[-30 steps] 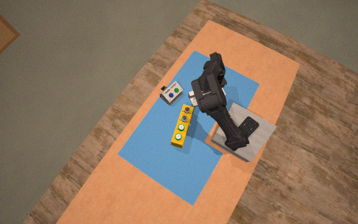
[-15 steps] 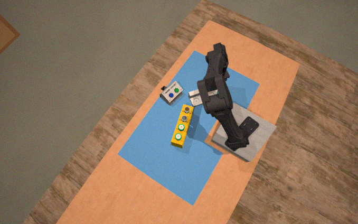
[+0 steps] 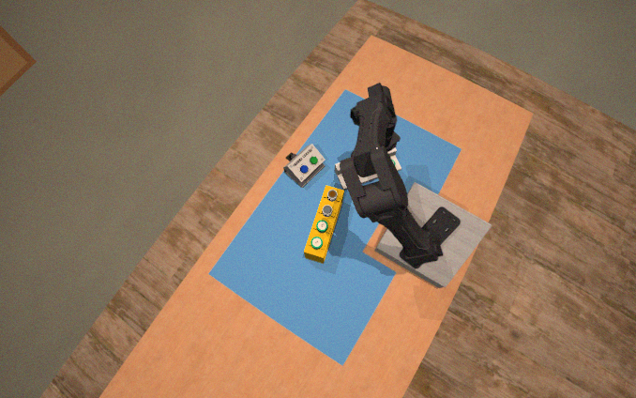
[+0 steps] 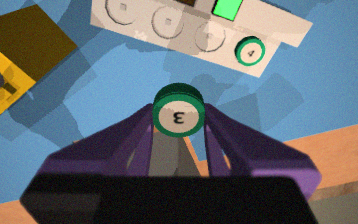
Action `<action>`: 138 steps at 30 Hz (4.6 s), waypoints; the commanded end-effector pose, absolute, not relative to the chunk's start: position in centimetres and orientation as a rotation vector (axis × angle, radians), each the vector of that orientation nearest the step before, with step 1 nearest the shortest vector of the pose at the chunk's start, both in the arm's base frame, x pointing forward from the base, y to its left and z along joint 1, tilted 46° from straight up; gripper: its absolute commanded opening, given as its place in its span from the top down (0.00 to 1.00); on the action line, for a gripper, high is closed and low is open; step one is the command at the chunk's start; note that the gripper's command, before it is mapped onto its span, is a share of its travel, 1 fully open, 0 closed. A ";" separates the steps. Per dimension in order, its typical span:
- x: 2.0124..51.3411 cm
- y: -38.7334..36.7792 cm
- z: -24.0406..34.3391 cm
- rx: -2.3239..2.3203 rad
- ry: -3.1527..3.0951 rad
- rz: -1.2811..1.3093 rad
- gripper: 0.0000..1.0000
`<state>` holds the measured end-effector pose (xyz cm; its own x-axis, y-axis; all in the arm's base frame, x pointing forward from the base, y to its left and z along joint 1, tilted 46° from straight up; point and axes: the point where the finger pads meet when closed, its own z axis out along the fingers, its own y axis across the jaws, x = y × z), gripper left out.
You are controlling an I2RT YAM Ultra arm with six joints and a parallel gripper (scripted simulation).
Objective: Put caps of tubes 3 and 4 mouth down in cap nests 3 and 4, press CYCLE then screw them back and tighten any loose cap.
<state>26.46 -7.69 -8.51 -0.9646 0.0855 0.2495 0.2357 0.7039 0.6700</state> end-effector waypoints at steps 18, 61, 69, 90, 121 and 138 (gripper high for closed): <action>27.9 0.2 0.3 0.711 -2.894 -1.241 1.00; 28.7 8.8 5.3 0.711 -2.893 -1.244 1.00; 28.7 8.8 5.3 0.711 -2.893 -1.244 1.00; 28.9 8.9 5.4 0.711 -2.893 -1.244 1.00; 28.7 9.5 4.7 0.711 -2.893 -1.245 1.00; 28.7 9.6 4.7 0.711 -2.893 -1.245 0.51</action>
